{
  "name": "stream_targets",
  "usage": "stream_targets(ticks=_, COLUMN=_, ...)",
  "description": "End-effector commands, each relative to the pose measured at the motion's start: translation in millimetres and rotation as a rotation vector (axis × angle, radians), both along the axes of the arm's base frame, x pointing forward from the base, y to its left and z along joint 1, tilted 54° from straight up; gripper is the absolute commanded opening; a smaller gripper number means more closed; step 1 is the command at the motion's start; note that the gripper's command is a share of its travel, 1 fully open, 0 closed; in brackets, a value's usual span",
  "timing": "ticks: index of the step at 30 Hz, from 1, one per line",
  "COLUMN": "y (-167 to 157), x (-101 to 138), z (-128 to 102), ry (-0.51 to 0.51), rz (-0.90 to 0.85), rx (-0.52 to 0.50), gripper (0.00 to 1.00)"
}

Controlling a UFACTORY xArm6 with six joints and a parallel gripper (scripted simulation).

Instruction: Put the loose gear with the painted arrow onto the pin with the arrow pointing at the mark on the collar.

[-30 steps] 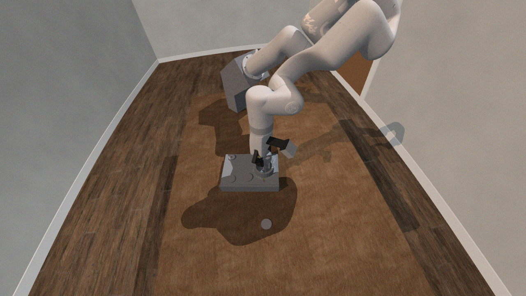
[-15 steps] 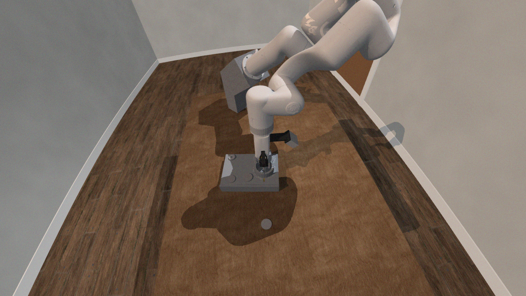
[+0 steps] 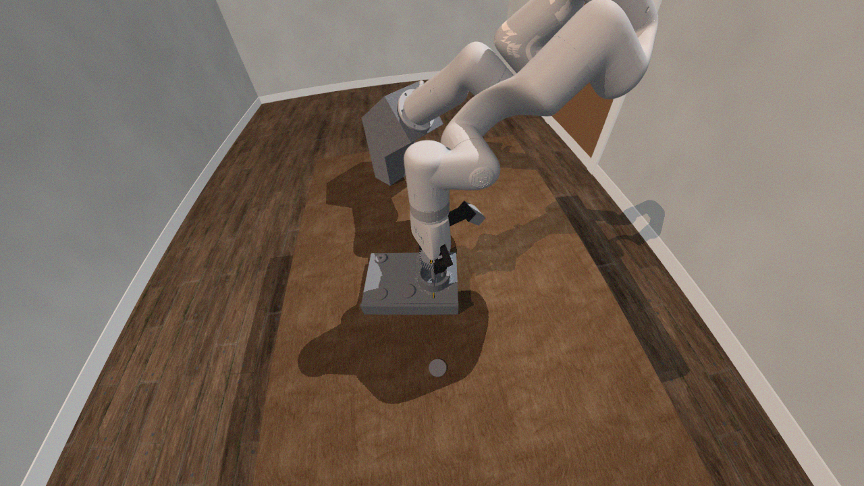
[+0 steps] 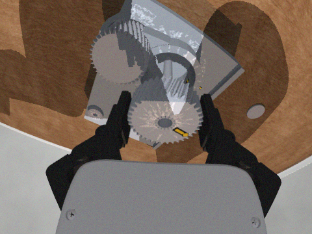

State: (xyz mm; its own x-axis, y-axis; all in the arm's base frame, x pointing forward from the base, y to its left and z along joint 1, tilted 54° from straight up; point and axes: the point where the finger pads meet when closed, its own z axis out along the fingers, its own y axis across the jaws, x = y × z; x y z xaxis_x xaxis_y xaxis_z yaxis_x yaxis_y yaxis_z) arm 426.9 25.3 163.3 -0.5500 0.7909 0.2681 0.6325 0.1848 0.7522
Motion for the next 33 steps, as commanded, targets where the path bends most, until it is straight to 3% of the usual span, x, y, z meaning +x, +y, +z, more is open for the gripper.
stream_targets(ticks=1, y=-0.6, x=0.4, z=0.6, ry=-0.148, rz=0.123, rx=-0.107, gripper=0.0)
stream_targets(ticks=20, y=-0.6, x=0.4, z=0.6, ry=-0.389, rz=0.369, rx=-0.336, gripper=0.0)
stream_targets(ticks=33, y=-0.6, x=0.4, z=0.6, ry=-0.467, rz=0.448, rx=-0.41, gripper=0.0)
